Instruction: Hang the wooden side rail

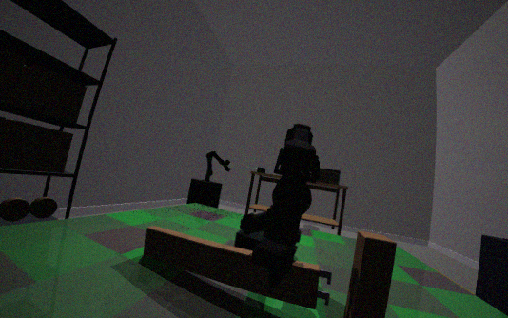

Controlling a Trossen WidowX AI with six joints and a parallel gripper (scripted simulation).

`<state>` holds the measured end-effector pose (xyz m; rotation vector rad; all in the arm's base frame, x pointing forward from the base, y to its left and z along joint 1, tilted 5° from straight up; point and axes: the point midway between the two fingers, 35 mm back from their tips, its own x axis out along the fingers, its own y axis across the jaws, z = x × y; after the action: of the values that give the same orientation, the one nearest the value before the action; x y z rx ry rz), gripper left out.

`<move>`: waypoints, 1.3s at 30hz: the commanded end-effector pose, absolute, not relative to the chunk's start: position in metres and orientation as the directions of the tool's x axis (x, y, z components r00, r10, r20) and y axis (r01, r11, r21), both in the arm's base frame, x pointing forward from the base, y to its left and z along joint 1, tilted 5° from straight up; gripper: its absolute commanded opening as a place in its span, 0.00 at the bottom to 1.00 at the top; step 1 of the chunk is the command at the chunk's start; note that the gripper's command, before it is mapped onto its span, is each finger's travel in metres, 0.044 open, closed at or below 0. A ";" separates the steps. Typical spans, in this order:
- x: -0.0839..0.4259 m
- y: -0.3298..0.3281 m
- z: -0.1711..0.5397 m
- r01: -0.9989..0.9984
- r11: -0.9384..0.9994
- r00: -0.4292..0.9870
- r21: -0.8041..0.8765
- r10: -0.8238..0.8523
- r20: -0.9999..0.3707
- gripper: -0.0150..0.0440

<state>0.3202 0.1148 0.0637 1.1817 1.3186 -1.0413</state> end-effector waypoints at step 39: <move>0.317 0.119 0.066 0.990 0.133 0.030 0.043 0.094 -0.995 0.25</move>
<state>0.3160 0.1184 0.0640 1.1830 1.3182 -1.0406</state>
